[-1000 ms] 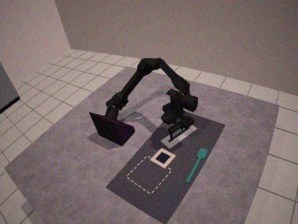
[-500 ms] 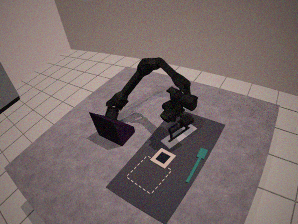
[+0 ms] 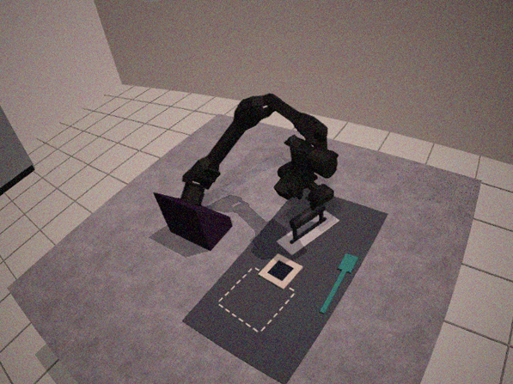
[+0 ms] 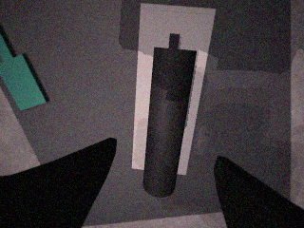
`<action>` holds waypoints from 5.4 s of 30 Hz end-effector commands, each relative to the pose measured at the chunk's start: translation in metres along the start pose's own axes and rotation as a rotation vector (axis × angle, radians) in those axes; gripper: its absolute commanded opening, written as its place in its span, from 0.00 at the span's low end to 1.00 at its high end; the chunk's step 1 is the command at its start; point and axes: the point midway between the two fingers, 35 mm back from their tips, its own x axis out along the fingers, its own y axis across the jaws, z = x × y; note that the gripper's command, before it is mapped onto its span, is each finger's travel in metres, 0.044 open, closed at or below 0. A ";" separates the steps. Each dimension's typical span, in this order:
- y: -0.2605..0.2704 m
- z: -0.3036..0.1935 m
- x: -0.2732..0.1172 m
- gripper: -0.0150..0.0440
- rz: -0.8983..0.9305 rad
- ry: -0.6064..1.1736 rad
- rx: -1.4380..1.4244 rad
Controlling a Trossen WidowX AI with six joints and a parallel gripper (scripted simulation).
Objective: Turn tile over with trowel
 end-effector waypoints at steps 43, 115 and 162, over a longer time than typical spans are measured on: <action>-0.009 0.013 0.019 0.76 0.209 -0.358 -1.367; -0.034 0.020 0.050 0.76 0.026 -1.333 -2.908; 0.001 0.019 0.081 0.38 0.031 -1.336 -2.905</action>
